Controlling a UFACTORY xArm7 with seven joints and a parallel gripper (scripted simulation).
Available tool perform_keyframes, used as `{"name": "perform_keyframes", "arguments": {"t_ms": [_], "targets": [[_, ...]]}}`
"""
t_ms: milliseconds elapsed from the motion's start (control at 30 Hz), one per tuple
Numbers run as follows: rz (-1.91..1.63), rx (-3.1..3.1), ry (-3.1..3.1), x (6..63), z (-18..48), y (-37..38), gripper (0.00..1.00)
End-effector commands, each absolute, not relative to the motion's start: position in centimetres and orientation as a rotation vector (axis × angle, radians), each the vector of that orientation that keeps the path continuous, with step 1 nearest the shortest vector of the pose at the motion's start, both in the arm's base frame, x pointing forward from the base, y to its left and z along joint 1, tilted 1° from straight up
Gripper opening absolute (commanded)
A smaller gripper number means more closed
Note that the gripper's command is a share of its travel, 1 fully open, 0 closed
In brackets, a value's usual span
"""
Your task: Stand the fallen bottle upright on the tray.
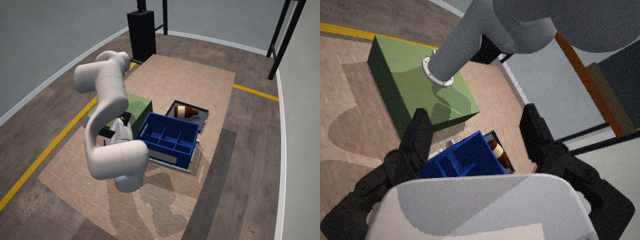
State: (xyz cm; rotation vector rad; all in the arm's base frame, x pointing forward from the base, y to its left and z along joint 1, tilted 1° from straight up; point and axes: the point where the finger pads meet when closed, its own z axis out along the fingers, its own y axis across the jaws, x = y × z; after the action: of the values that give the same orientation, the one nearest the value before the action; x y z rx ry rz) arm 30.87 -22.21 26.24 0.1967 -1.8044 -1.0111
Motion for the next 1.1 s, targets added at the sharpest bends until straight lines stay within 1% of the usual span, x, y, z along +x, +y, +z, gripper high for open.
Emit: {"name": "perform_keyframes", "arguments": {"t_ms": [0,300,533,633,700,967,1067], "targets": [[-1.009,0.197,-1.809,30.9,26.4,-22.2,1.0],[-1.022,0.267,-1.841,31.1,26.2,-21.9,1.0],[-1.055,0.527,-1.933,32.1,25.8,-20.6,1.0],[-1.055,0.531,-1.934,32.1,25.8,-20.6,1.0],[-1.065,0.679,-1.969,32.6,25.5,-19.9,1.0],[-1.068,0.946,-2.002,33.5,25.1,-18.6,1.0],[-1.068,0.962,-2.002,33.6,25.1,-18.5,1.0]]}}
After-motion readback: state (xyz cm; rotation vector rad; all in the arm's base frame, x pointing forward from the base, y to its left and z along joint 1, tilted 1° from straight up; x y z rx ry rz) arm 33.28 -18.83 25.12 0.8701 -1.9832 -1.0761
